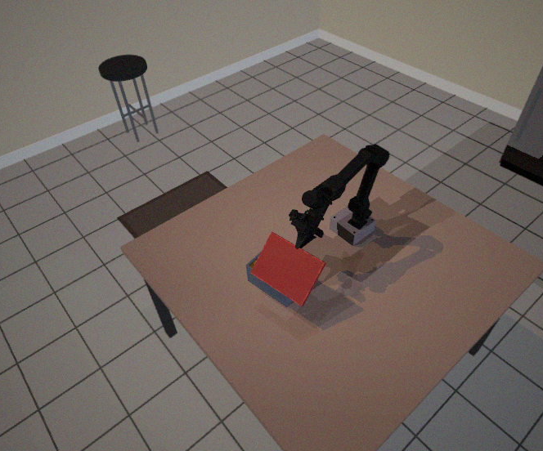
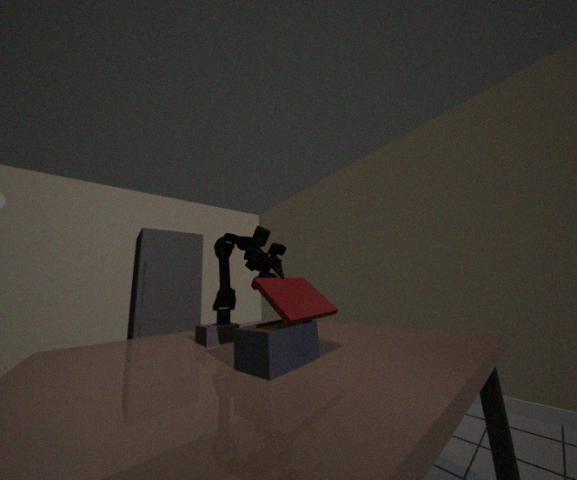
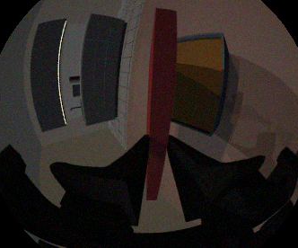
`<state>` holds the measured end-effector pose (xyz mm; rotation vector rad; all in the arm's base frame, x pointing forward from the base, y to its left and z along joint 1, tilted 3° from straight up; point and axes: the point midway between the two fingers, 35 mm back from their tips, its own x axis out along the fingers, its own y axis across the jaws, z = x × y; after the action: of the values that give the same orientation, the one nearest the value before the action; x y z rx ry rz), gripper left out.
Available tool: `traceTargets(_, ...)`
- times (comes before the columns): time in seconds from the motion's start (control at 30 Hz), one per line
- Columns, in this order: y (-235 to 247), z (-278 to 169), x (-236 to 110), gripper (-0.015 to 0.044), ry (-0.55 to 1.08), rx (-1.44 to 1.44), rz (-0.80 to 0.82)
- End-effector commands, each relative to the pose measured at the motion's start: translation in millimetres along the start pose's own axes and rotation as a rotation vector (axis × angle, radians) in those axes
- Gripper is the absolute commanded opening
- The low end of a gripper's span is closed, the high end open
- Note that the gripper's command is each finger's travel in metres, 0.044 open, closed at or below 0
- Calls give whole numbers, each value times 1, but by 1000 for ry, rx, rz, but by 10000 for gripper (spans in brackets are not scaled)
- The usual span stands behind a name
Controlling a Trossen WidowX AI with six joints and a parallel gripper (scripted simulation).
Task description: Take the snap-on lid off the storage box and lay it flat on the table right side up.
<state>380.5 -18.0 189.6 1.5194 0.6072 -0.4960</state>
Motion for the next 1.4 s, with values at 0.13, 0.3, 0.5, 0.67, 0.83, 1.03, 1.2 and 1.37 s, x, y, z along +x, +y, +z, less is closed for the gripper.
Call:
traceTargets(0.13, 1, -16, -3, 0, -5, 2, 12)
traceTargets(0.3, 1, -26, -4, 0, -4, 2, 12)
traceTargets(0.5, 0, -38, -5, 0, -3, 3, 12)
traceTargets(0.67, -1, -48, -6, 0, -3, 4, 12)
traceTargets(0.83, -2, -58, -7, 0, -2, 5, 12)
traceTargets(1.03, -2, -69, -8, 0, -1, 5, 12)
traceTargets(1.2, -3, -79, -8, 0, -1, 6, 12)
traceTargets(1.37, -4, -89, -9, 0, 0, 7, 12)
